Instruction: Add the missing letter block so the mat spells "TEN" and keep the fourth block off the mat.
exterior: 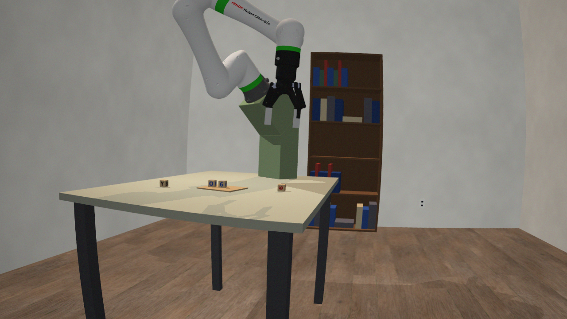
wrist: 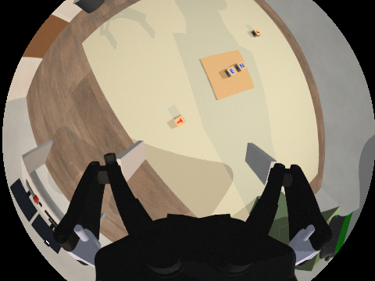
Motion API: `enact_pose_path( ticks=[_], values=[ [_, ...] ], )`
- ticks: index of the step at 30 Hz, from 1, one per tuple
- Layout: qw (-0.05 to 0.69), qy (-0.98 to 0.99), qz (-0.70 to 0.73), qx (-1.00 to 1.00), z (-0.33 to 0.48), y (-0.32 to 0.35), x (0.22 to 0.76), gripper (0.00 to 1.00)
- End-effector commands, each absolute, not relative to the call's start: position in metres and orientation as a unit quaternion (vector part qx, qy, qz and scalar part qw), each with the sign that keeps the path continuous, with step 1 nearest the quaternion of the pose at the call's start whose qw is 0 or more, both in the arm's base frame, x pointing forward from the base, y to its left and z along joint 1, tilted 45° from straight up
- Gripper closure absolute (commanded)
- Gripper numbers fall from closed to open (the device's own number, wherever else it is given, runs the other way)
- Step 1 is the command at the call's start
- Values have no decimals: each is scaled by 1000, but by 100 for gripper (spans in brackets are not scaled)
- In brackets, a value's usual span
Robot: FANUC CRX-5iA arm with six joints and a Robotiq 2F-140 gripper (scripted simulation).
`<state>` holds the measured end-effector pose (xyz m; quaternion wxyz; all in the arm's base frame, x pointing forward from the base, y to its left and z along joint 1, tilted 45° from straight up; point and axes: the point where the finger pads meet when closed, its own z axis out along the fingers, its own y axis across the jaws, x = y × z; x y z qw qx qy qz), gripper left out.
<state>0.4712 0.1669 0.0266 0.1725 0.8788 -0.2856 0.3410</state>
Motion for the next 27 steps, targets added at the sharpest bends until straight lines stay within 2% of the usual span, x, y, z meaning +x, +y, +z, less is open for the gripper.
enact_pose_path(
  ticks=[1, 18, 27],
  values=[
    [172, -286, 341, 879, 27, 167, 471, 0],
    [173, -286, 342, 878, 27, 167, 472, 0],
    [190, -325, 437, 817, -4, 138, 533, 0]
  ],
)
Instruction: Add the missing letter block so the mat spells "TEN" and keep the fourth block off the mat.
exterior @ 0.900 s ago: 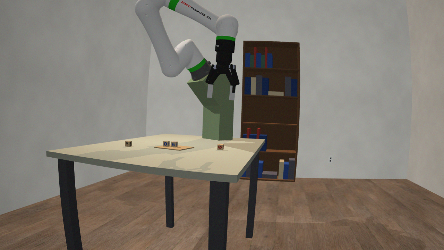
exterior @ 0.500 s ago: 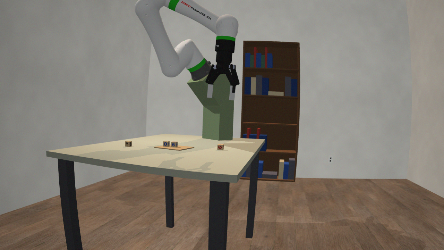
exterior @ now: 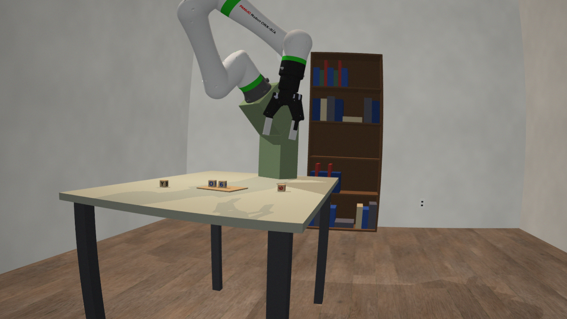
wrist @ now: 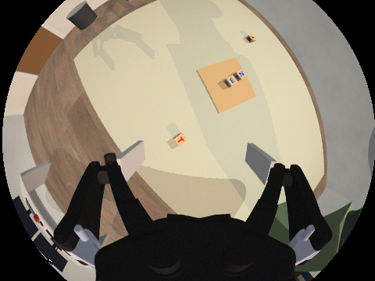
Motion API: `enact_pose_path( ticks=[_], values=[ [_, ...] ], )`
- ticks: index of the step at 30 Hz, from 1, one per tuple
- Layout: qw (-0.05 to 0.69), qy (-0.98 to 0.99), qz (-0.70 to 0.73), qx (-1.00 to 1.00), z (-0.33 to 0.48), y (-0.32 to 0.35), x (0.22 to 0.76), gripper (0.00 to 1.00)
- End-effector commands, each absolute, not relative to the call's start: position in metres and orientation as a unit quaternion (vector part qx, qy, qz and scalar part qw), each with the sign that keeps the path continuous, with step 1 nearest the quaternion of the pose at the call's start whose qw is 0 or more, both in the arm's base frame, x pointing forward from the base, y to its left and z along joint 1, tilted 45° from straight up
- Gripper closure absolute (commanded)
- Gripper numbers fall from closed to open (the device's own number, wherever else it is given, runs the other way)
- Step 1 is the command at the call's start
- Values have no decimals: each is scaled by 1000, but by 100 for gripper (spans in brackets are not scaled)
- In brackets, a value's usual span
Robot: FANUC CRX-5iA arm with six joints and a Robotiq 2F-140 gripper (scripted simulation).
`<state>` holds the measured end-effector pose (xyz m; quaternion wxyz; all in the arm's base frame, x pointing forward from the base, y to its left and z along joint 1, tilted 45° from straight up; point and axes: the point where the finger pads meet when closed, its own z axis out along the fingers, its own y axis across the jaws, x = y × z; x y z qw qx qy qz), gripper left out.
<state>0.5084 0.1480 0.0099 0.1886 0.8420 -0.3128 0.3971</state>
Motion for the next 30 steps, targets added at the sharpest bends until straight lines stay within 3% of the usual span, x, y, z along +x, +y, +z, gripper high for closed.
enact_pose_path(
  ticks=[1, 15, 30],
  values=[
    [190, -325, 437, 817, -4, 138, 533, 0],
    [156, -342, 513, 771, -87, 116, 579, 0],
    [156, -342, 513, 771, -88, 116, 579, 0]
  ],
)
